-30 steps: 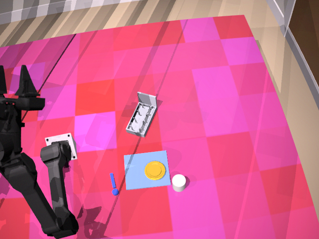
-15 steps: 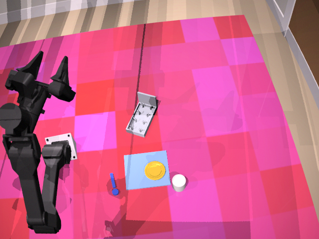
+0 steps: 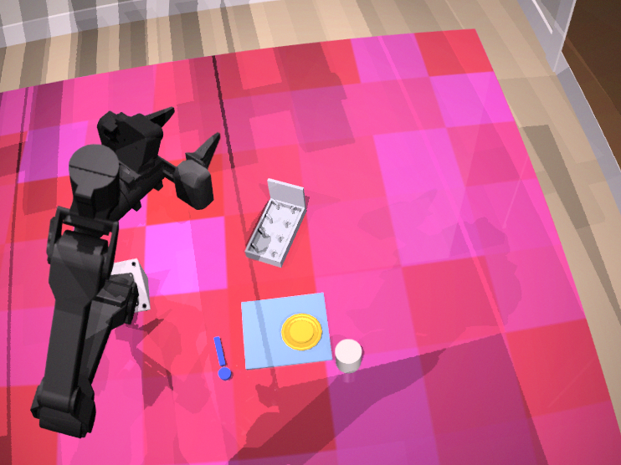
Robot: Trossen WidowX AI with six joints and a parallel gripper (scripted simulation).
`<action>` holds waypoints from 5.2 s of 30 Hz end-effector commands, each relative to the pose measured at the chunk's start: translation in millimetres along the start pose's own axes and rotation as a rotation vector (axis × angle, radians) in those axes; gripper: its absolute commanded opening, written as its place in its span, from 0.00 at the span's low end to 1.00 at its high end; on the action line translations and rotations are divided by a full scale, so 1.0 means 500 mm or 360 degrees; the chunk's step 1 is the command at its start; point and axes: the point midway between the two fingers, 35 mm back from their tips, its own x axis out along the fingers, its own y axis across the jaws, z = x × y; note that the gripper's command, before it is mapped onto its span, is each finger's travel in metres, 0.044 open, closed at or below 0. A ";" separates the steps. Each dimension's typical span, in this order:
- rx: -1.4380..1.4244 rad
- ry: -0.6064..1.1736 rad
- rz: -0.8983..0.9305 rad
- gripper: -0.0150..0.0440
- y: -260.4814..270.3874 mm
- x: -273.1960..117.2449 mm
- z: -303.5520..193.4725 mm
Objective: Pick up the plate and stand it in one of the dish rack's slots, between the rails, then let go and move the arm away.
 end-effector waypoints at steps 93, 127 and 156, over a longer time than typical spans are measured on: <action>0.0995 0.2139 -0.1039 0.91 -0.395 0.046 -0.724; 0.0899 0.2046 -0.0979 0.25 -0.392 0.044 -0.557; 0.1345 0.1904 -0.1260 0.25 -0.222 0.107 -0.440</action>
